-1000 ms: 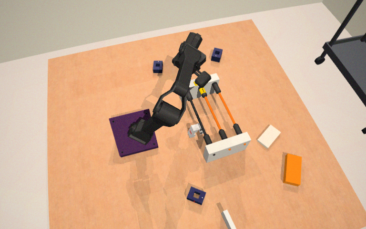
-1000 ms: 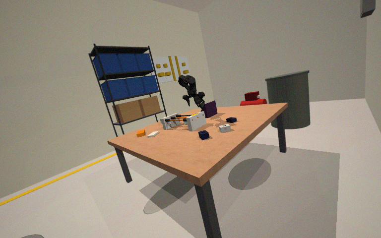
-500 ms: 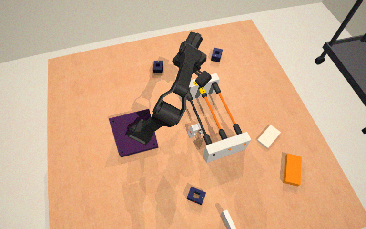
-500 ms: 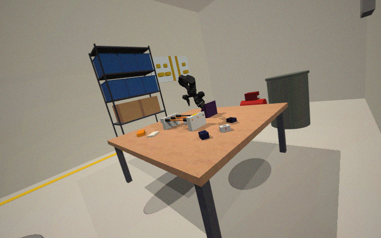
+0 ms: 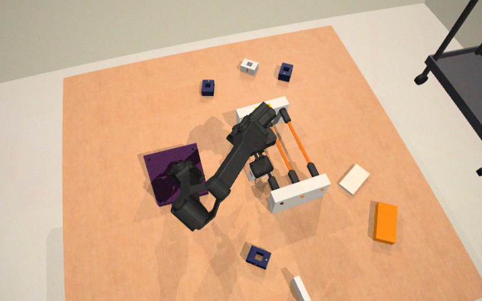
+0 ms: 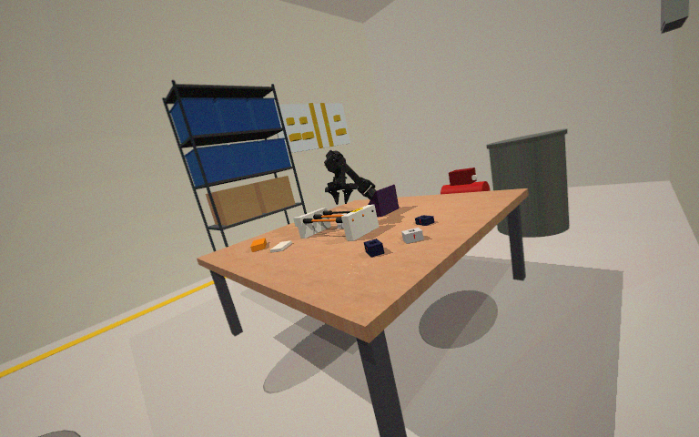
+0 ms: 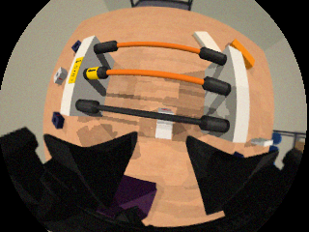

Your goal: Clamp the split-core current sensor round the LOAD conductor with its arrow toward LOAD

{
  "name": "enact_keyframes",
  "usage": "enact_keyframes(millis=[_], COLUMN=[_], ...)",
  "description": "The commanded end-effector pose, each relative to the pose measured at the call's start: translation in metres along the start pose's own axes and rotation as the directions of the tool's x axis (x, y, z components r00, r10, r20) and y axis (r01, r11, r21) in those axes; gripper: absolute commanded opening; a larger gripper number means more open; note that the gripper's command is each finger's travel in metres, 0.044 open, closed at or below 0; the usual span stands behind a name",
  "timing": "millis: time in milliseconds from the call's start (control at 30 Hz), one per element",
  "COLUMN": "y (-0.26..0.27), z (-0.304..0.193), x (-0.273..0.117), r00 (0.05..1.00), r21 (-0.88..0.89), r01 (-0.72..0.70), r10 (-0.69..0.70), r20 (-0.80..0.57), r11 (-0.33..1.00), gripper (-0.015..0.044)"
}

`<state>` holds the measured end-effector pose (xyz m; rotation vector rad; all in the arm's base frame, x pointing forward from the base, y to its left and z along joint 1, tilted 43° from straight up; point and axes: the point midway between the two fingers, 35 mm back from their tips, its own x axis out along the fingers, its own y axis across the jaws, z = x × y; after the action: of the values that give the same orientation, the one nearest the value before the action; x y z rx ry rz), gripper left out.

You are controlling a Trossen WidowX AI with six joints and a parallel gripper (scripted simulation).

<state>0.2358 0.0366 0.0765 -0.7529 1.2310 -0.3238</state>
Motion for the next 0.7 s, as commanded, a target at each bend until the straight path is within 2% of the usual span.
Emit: enact_keyframes(millis=[0, 667], y=[-0.011, -0.01], z=[-0.017, -0.015], x=[0.005, 0.032], r00=[1.0, 1.0], r21=[0.028, 0.029], r01=[0.016, 0.012], r10=[-0.016, -0.012], r20=[-0.013, -0.013], r11=[0.999, 1.0], gripper=[0.0287, 0.0287])
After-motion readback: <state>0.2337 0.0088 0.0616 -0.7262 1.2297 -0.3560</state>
